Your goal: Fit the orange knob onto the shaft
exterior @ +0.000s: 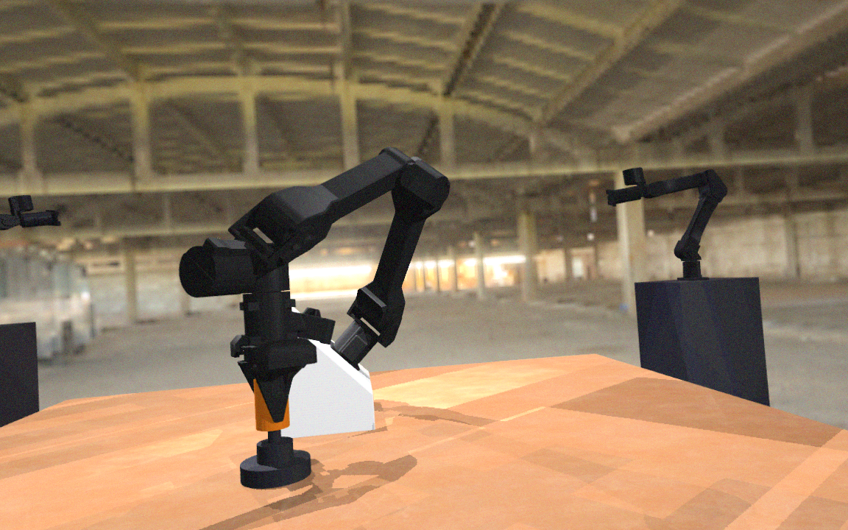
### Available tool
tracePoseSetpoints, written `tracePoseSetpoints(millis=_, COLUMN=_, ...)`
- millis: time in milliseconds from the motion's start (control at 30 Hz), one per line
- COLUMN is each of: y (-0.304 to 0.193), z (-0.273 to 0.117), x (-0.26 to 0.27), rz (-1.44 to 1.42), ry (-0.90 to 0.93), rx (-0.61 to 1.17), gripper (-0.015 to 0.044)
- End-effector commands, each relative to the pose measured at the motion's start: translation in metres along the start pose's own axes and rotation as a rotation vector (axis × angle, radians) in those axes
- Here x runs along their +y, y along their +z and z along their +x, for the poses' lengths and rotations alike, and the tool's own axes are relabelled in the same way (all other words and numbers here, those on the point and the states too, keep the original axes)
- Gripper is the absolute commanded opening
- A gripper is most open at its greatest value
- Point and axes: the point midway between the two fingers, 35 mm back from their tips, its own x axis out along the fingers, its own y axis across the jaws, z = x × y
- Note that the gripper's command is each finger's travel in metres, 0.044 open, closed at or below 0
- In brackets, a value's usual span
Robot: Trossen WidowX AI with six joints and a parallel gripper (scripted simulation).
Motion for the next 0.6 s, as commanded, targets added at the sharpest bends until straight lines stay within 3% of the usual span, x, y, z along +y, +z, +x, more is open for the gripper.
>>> tracePoseSetpoints(millis=0, y=0.0001, z=0.0006, x=0.0003, rz=-0.001, ry=-0.001, rx=0.002, gripper=0.0000)
tracePoseSetpoints(millis=333, y=0.0021, z=-0.0042, x=0.0013, rz=-0.010, ry=-0.001, rx=0.002, gripper=0.0000)
tracePoseSetpoints(millis=567, y=0.0059, z=-0.0031, x=0.0027, rz=-0.210, ry=0.000, rx=0.002, gripper=0.0000)
